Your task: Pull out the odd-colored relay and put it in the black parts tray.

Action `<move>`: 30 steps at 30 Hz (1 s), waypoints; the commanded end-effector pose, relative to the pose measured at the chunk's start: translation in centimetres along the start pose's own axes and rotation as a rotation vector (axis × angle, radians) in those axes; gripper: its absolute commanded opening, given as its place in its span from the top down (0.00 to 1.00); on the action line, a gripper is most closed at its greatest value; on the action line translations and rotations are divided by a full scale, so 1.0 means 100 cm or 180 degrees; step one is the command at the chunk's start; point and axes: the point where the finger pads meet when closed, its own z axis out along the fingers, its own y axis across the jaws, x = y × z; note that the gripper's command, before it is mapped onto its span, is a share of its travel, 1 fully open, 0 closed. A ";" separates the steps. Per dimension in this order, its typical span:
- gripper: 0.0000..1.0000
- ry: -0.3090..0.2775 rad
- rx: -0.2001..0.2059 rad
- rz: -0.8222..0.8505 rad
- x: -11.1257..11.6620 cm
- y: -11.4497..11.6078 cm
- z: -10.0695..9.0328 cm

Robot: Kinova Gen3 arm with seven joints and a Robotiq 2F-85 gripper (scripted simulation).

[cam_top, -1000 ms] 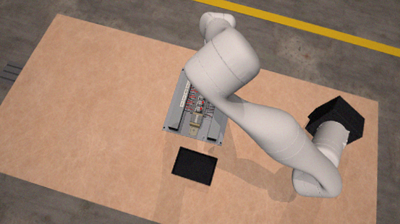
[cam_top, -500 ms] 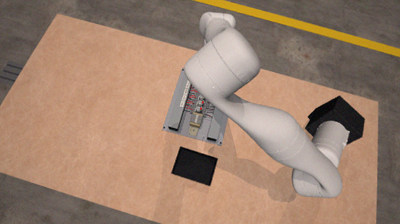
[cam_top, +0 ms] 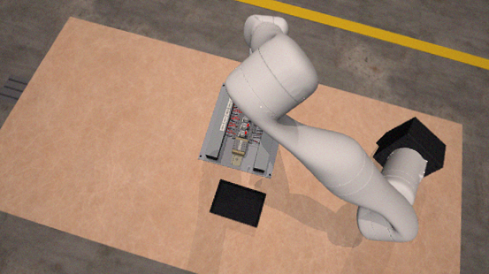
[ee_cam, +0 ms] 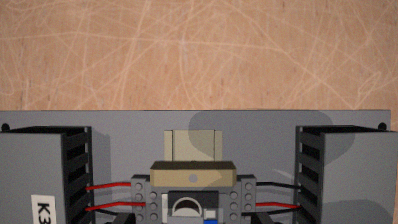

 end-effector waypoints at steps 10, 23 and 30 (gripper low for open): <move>0.39 0.0005 0.0004 0.0000 0.001 0.000 0.000; 0.39 0.0005 0.0004 0.0000 0.001 0.000 0.007; 0.39 0.0005 0.0004 0.0000 0.001 0.000 0.014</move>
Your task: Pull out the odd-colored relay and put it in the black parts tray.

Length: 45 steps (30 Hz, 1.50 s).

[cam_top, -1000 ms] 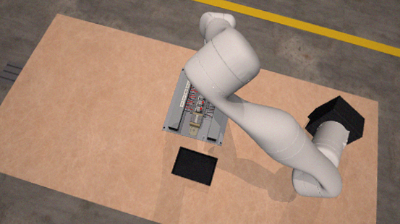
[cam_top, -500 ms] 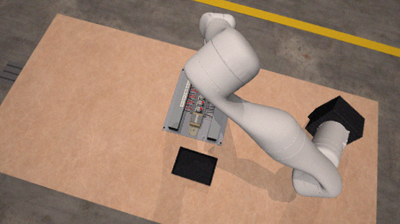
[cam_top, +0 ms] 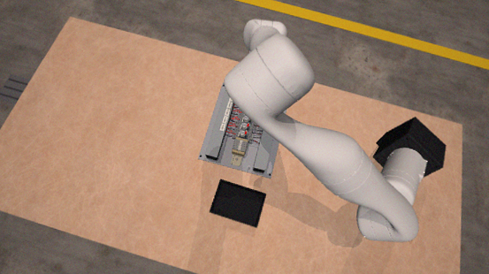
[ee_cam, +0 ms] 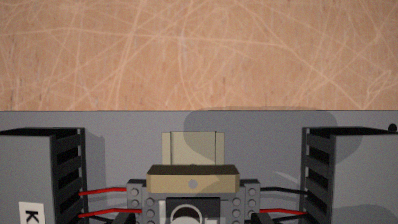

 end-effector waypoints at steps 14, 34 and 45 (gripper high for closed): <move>0.39 0.0006 0.0005 0.0000 0.001 0.000 0.014; 0.39 0.0006 0.0005 0.0000 0.001 0.000 0.018; 0.39 0.0006 0.0005 0.0000 0.001 0.000 0.018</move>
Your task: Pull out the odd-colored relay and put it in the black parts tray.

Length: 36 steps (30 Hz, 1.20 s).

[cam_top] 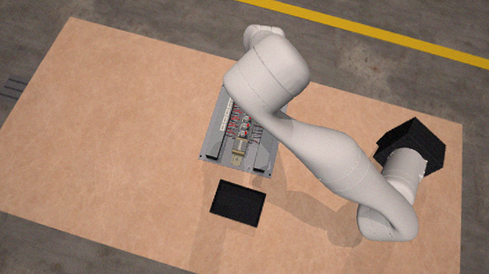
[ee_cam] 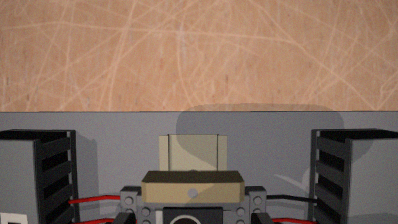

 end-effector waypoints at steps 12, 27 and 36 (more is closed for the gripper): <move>0.39 0.0005 0.0004 0.0000 0.001 0.000 -0.001; 1.00 0.0005 0.0004 0.0000 0.001 0.000 -0.001; 1.00 0.0005 0.0004 0.0000 0.001 0.000 -0.001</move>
